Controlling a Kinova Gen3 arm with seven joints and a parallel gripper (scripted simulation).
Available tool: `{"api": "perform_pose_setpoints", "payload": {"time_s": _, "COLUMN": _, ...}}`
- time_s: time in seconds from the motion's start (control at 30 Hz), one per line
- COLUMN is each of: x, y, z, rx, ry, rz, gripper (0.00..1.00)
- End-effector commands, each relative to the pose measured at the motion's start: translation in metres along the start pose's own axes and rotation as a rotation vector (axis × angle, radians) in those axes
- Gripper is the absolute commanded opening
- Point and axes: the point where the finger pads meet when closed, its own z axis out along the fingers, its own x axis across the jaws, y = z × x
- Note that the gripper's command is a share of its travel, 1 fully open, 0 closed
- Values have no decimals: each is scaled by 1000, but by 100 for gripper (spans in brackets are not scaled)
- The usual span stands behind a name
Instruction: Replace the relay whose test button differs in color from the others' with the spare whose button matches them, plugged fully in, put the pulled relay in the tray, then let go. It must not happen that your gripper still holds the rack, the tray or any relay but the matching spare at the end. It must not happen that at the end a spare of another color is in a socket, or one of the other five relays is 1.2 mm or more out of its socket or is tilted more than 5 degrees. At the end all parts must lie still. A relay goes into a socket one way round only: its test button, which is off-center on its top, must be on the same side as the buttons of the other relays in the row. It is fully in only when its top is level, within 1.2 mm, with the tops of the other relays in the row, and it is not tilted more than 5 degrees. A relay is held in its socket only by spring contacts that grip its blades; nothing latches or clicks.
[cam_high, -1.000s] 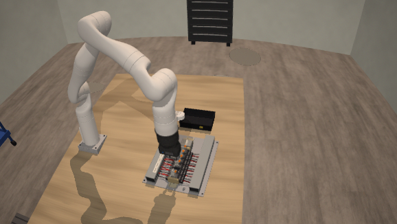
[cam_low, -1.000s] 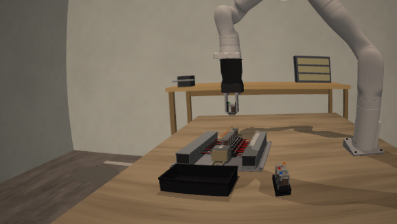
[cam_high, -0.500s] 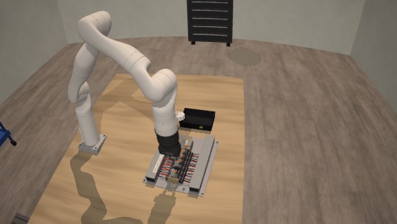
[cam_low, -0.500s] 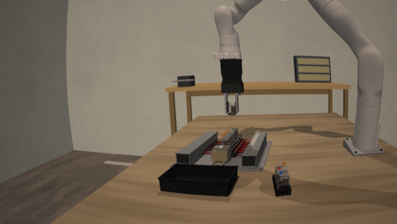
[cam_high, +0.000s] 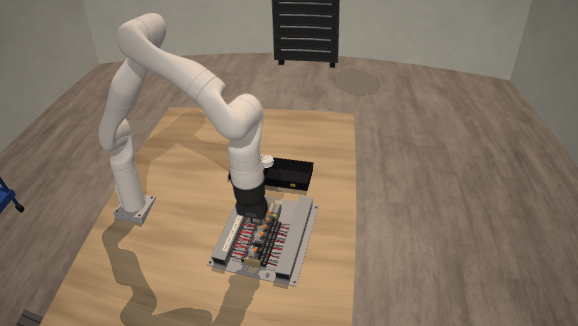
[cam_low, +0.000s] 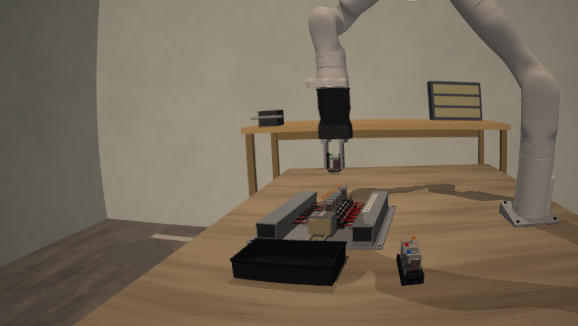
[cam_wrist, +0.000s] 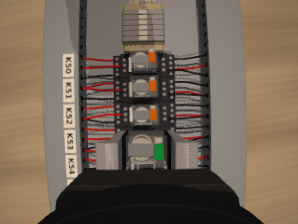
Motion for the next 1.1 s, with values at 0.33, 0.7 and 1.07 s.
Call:
{"api": "perform_pose_setpoints", "payload": {"time_s": 0.33, "x": 0, "y": -42, "z": 4, "rx": 0, "ry": 1, "rz": -9, "gripper": 0}}
{"api": "perform_pose_setpoints", "payload": {"time_s": 0.7, "x": 0, "y": -77, "z": 8, "rx": -1, "ry": 1, "rz": -15, "gripper": 0}}
{"api": "perform_pose_setpoints", "payload": {"time_s": 1.07, "x": 0, "y": -114, "z": 12, "rx": -1, "ry": 2, "rz": -12, "gripper": 0}}
